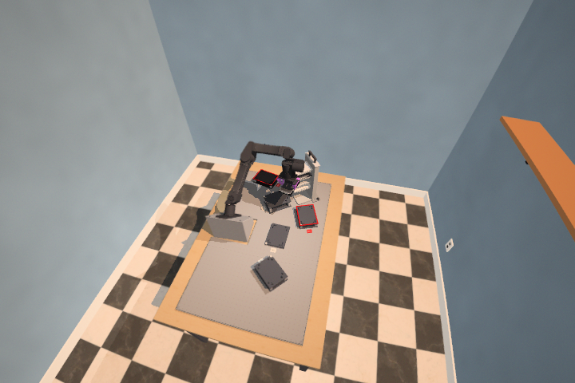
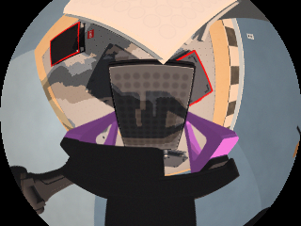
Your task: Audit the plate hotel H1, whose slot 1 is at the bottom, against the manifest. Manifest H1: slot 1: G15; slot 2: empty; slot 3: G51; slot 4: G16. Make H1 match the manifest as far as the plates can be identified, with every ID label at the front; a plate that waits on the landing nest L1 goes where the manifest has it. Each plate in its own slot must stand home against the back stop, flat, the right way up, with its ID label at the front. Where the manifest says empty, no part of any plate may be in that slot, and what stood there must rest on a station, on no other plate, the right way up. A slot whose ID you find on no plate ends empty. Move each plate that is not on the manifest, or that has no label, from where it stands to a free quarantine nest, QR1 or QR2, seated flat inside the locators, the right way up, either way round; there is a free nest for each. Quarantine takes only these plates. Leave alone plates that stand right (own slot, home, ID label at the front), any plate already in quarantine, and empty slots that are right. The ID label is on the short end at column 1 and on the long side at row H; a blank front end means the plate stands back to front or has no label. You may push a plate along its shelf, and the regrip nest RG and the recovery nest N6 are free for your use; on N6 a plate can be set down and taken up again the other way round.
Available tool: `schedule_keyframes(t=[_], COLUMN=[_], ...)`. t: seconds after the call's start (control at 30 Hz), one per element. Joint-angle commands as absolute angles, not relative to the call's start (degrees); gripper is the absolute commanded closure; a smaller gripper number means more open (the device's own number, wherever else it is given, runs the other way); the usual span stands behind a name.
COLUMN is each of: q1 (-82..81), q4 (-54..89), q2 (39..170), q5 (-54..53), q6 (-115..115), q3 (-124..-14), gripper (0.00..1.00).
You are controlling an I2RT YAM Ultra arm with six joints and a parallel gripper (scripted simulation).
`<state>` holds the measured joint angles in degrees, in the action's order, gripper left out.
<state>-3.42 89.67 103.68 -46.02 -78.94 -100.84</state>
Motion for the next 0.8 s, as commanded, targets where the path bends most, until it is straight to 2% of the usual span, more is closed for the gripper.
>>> schedule_keyframes(t=[0.0,0.77], q1=[-1.95,-0.71], q4=[90.00,90.00], q2=[105.24,119.53], q5=[-46.25,-46.61], q6=[-84.77,-112.75], q3=[-103.57,-119.01], gripper=[0.14,0.14])
